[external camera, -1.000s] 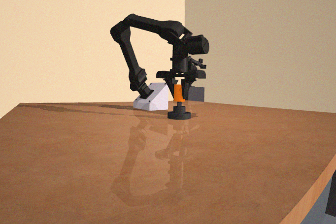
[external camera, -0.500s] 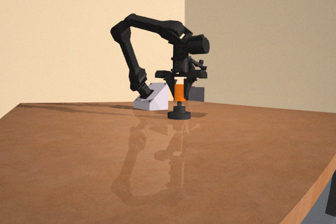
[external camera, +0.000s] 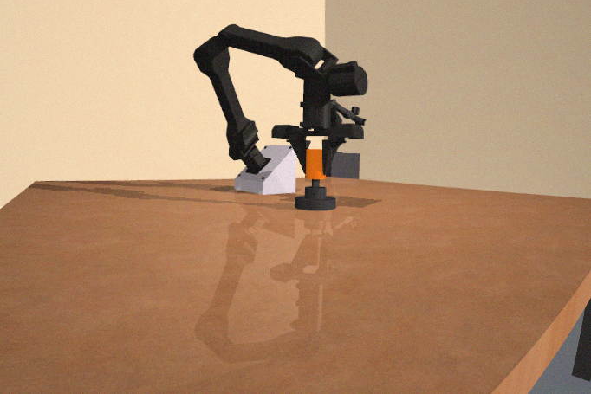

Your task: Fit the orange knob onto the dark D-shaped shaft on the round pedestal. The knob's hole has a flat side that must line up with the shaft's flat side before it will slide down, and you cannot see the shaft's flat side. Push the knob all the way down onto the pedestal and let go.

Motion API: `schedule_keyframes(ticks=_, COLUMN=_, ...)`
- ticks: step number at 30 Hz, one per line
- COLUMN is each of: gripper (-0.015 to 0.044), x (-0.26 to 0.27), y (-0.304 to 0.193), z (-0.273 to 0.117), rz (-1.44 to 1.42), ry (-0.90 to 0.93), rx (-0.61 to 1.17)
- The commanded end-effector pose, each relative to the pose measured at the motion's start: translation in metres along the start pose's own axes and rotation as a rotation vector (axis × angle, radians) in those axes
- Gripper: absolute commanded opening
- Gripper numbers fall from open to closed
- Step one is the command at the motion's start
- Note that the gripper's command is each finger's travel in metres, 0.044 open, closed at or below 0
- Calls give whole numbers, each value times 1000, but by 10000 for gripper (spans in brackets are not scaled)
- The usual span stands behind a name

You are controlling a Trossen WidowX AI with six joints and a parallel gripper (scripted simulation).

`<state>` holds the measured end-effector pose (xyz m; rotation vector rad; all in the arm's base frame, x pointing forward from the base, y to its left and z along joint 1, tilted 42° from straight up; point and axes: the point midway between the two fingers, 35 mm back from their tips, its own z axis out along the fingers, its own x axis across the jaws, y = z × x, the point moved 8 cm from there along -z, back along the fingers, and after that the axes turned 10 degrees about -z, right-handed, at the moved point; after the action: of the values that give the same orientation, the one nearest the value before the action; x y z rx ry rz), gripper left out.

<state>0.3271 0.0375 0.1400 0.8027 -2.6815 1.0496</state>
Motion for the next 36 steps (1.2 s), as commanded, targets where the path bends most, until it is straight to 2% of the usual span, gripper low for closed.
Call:
schedule_keyframes(ticks=1, gripper=0, x=0, y=0, z=0, rz=-1, ry=-3, rx=3)
schedule_keyframes(ticks=11, gripper=0, x=-1, y=1, z=-5, rz=-10, ry=-3, rx=3)
schedule_keyframes(ticks=18, gripper=0, x=-3, y=2, z=-5, rz=-211, ry=-3, rx=3)
schedule_keyframes(ticks=36, gripper=0, x=0, y=0, z=-1, rz=-211, ry=-3, rx=3)
